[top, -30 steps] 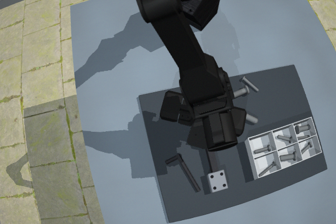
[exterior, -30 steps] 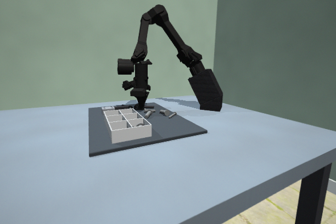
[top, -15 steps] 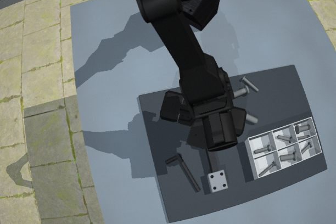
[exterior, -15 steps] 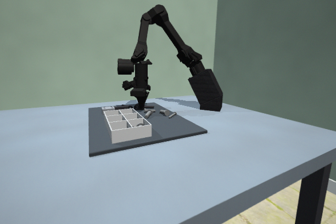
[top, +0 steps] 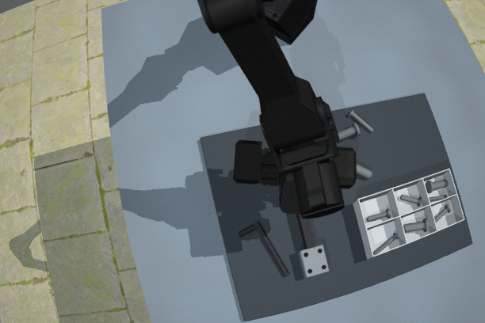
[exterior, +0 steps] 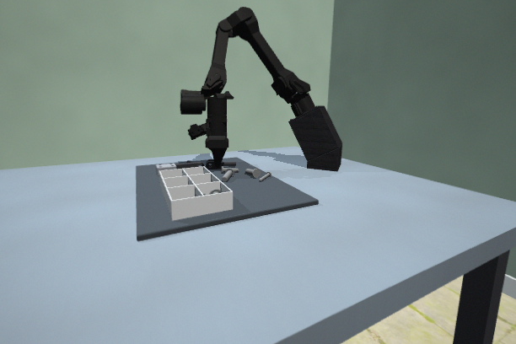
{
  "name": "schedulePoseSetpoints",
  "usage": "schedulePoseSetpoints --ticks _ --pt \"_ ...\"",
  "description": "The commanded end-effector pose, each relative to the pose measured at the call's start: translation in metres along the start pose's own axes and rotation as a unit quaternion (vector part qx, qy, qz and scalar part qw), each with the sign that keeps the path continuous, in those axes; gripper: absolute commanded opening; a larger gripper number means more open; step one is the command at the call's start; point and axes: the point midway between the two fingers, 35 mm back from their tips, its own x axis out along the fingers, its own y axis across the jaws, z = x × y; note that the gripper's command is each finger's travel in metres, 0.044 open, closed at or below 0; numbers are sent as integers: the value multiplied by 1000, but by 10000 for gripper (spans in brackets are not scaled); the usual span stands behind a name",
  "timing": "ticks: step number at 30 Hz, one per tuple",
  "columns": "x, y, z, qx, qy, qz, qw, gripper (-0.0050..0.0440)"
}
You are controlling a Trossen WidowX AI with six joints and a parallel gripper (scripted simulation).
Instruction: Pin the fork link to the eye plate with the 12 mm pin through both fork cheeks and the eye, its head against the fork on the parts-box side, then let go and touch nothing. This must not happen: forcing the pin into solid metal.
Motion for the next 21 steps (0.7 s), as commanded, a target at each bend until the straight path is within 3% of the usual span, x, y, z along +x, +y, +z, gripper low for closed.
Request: schedulePoseSetpoints --ticks 1,13,21 --pt "1 1 -3 -42 5 3 999 123" --pt "1 4 -4 -141 6 8 990 123" --pt "1 4 -4 -144 6 8 990 123"
